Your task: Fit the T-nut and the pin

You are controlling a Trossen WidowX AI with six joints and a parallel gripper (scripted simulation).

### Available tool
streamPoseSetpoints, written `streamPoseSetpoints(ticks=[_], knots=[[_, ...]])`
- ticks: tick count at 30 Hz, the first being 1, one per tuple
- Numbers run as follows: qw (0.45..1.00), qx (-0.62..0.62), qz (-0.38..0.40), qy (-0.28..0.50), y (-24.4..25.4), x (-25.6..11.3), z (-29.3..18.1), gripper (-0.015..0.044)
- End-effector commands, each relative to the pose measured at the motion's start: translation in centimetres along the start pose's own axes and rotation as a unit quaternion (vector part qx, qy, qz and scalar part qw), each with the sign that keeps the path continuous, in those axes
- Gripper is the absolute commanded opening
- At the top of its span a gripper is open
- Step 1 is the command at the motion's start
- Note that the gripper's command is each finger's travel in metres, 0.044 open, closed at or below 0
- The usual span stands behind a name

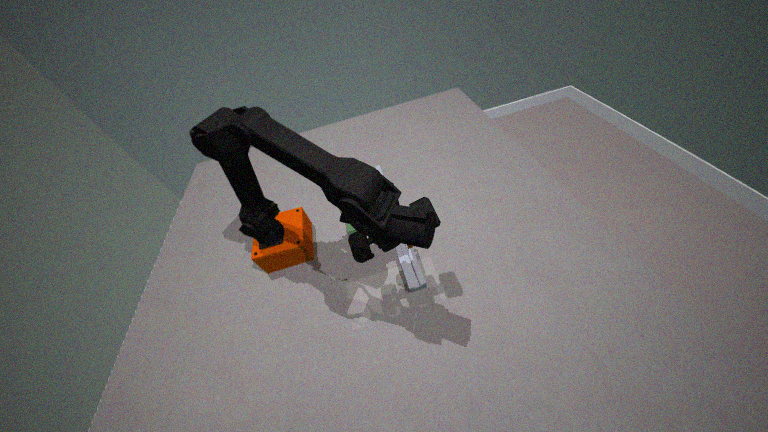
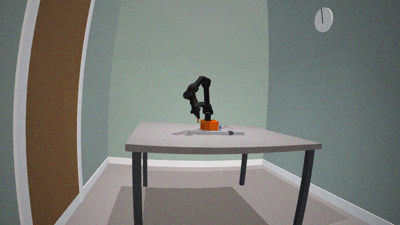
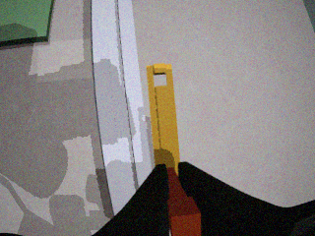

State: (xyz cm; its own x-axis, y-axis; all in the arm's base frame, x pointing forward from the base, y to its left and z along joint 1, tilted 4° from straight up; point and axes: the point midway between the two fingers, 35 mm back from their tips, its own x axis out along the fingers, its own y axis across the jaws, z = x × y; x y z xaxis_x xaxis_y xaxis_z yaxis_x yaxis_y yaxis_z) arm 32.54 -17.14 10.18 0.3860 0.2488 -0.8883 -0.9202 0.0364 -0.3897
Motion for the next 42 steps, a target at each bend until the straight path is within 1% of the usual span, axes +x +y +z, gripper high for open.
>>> streamPoseSetpoints(ticks=[1,42], knots=[[1.0,-0.004,-0.007,-0.002,0.15,0.05,0.02,-0.015],[0.997,-0.026,-0.077,-0.002,1.11,0.06,-0.04,-0.015]])
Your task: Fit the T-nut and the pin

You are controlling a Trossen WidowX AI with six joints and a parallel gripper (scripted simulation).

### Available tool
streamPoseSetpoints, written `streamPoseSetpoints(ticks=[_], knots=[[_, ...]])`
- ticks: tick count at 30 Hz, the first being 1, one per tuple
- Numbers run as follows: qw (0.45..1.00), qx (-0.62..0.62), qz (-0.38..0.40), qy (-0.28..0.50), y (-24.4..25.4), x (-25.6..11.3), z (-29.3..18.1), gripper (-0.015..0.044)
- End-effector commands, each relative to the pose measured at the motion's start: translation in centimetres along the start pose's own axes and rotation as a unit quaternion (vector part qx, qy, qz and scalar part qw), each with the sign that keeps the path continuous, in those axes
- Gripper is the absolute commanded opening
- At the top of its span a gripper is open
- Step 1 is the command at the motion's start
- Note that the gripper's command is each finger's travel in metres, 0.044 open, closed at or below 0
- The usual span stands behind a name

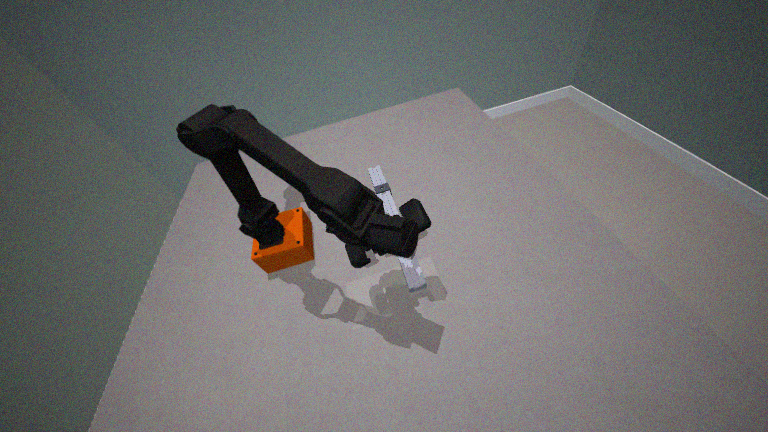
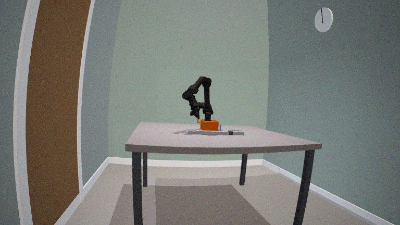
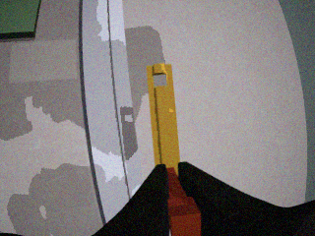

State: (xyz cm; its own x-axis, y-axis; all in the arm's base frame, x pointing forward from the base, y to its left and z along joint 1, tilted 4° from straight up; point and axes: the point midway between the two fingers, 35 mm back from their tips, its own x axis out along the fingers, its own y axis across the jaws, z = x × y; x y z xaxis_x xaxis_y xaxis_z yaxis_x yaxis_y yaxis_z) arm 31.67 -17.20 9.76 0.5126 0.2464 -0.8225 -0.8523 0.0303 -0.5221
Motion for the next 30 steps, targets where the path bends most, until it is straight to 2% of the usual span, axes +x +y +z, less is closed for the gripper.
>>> streamPoseSetpoints(ticks=[1,30], knots=[[1.0,-0.005,-0.007,-0.001,0.17,0.01,0.06,-0.015],[0.998,-0.023,-0.055,0.001,0.95,-0.19,0.24,-0.015]])
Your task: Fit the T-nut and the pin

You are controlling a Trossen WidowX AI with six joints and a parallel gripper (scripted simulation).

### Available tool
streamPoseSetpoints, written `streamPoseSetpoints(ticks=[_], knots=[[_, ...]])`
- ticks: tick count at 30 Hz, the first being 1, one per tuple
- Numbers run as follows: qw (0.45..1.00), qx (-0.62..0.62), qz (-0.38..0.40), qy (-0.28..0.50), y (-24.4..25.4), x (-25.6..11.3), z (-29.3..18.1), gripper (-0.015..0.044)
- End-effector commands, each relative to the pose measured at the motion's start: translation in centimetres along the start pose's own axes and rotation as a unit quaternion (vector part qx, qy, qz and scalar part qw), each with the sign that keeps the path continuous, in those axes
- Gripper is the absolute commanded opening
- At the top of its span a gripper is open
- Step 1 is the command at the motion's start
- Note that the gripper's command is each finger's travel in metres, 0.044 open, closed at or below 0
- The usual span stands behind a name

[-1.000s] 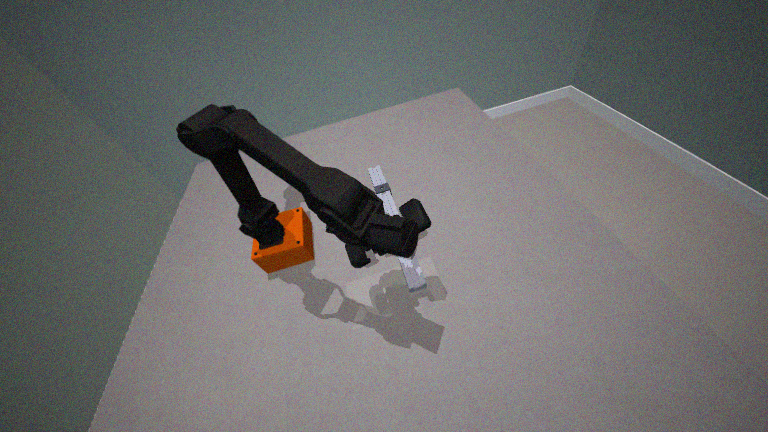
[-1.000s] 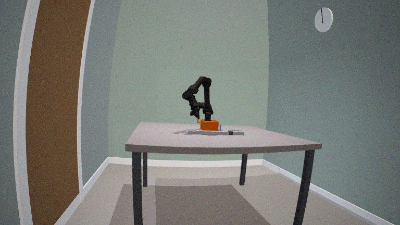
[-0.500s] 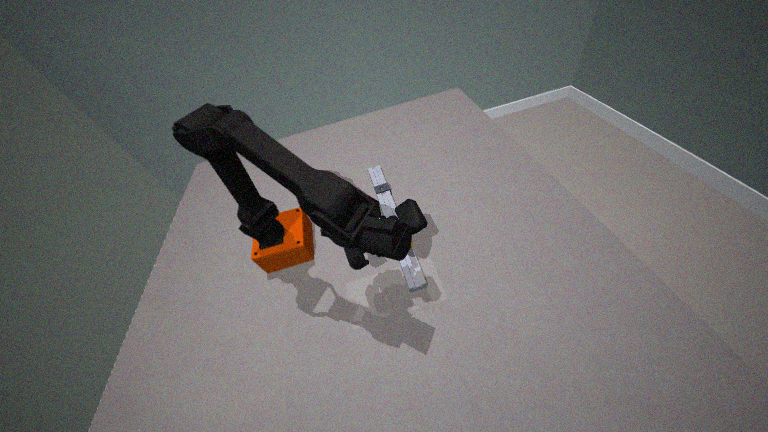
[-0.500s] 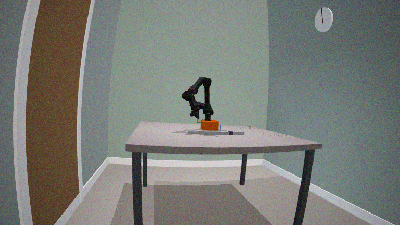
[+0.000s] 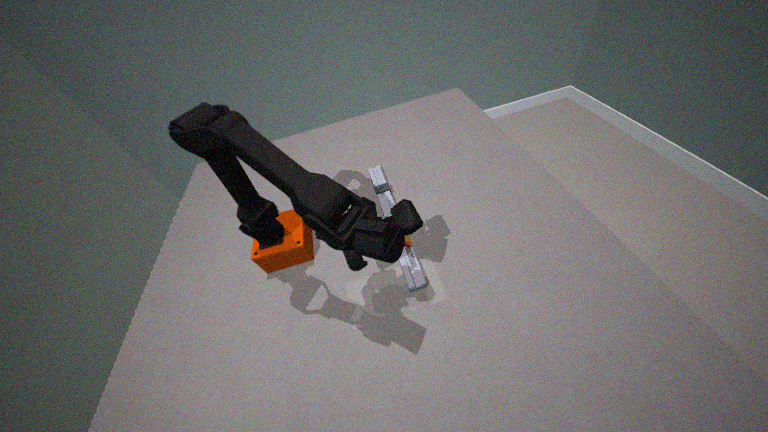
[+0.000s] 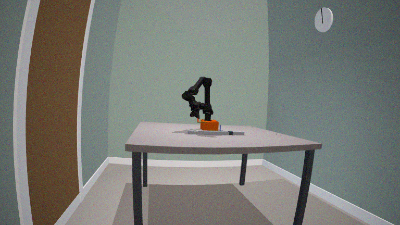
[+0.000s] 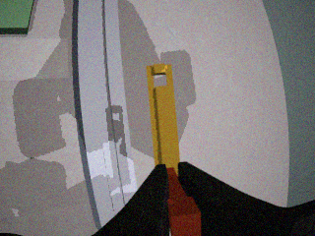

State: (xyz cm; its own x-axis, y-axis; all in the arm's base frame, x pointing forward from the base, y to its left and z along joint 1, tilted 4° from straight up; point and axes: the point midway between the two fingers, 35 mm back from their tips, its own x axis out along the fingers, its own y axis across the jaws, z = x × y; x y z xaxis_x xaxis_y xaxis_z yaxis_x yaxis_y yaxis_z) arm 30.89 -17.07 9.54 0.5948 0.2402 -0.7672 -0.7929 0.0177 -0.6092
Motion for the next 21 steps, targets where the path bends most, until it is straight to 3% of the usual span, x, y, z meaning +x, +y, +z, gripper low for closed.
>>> streamPoseSetpoints(ticks=[1,21], knots=[[1.0,-0.005,-0.007,-0.001,0.18,-0.02,0.1,-0.015],[0.999,-0.02,-0.039,0.002,0.74,-0.25,0.34,-0.015]])
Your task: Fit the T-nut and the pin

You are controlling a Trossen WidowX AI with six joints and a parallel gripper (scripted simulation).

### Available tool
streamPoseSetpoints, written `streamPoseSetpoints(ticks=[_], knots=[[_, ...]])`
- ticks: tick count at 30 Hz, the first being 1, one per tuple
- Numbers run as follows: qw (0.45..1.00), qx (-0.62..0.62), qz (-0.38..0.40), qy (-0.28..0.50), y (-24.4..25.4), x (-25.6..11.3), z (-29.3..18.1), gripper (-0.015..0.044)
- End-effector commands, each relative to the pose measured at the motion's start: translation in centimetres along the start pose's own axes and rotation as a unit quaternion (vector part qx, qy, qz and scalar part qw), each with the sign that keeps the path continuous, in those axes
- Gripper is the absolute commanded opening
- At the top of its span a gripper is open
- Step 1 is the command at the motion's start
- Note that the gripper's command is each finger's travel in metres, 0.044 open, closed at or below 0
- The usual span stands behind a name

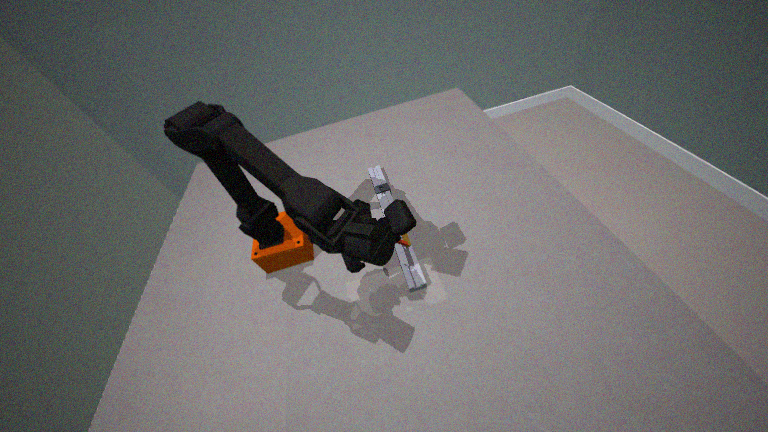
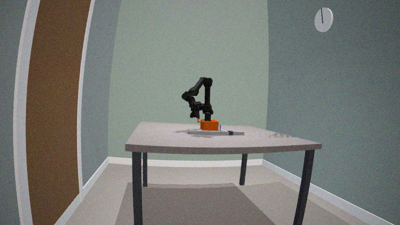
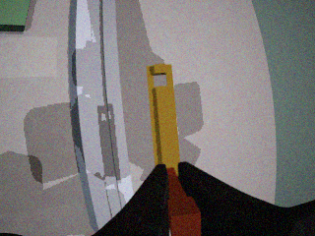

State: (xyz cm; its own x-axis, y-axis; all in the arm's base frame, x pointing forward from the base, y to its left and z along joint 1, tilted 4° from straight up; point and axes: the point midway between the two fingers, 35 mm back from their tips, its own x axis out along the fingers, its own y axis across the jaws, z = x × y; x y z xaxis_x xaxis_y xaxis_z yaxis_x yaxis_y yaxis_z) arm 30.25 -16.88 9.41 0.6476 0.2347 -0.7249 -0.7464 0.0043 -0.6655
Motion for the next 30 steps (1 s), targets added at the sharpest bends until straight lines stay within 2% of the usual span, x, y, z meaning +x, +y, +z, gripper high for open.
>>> streamPoseSetpoints(ticks=[1,30], knots=[[1.0,-0.005,-0.007,-0.001,0.2,0.0,0.1,-0.015],[0.999,-0.022,-0.039,0.002,1.3,0.4,0.2,-0.015]])
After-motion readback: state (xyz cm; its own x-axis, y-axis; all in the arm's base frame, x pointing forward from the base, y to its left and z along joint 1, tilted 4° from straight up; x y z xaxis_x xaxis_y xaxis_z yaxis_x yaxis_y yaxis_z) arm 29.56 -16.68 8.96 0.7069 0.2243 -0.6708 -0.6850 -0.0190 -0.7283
